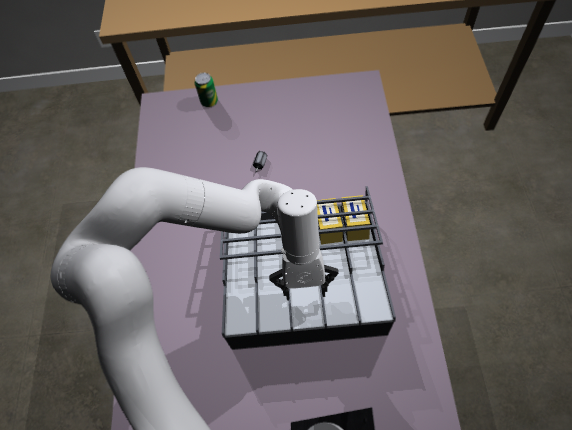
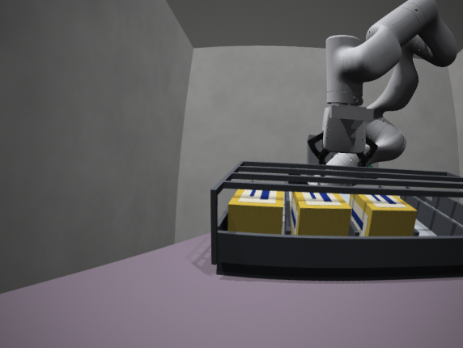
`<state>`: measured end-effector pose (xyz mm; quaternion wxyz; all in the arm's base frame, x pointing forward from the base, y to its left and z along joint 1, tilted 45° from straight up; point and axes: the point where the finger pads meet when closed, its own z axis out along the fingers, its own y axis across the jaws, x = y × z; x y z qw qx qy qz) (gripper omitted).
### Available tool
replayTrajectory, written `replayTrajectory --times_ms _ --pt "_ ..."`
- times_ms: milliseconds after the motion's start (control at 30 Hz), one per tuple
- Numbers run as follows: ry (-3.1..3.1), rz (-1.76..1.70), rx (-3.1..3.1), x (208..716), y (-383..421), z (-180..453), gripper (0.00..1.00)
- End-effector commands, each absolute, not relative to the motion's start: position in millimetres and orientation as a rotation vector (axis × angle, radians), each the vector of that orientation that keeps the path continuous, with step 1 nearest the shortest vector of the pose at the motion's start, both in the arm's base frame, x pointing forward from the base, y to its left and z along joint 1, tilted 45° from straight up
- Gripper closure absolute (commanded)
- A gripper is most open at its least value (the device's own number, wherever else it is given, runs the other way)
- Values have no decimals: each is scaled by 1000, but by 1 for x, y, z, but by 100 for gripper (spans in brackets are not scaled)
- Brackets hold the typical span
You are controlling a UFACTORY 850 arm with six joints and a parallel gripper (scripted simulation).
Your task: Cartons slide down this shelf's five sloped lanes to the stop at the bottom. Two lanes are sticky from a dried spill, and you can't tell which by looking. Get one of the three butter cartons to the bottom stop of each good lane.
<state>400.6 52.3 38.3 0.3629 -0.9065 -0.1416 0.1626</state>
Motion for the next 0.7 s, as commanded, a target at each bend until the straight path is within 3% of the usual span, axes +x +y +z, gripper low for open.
replayTrajectory --times_ms 0,433,467,667 --pt "-365 414 -2336 410 40 52 0" --pt "-365 414 -2336 410 40 52 0" --pt "-229 84 -2353 422 -6 100 0" --pt "-221 63 -2353 421 -29 123 0"
